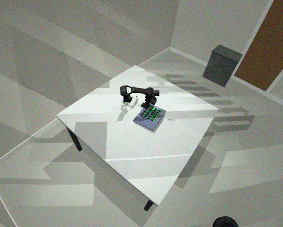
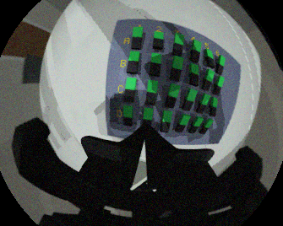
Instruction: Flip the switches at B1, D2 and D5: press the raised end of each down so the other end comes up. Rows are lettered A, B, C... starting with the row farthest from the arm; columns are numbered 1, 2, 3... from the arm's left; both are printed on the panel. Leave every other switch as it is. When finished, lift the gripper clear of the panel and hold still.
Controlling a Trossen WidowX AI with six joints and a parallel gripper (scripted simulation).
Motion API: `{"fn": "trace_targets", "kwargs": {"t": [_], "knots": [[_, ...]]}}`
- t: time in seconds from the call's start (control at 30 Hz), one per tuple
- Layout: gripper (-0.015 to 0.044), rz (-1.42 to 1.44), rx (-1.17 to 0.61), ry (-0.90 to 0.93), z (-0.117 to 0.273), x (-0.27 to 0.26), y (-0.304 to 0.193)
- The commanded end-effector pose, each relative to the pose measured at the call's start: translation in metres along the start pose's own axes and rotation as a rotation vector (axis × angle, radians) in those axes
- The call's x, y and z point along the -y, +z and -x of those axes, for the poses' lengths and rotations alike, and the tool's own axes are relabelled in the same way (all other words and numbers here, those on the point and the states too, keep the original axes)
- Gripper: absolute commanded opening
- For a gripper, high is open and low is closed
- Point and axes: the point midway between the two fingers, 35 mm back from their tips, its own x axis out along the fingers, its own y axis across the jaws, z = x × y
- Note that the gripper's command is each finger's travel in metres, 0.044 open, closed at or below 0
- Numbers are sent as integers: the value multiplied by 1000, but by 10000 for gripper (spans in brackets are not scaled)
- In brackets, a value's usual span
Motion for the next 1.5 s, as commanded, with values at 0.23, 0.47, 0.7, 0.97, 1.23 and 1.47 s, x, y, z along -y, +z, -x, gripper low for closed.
{"fn": "trace_targets", "kwargs": {"t": [0.23, 0.47, 0.7, 0.97, 1.23, 1.47], "knots": [[0, 7, 0, -7, -2, 1, -1], [0, 7, 0, -7, -2, 1, -1], [0, 7, 0, -7, -2, 1, -1], [0, 7, 0, -7, -4, 1, -1], [0, 7, 0, -7, -5, 1, -1], [0, 7, 0, -7, -6, 1, -1]]}}
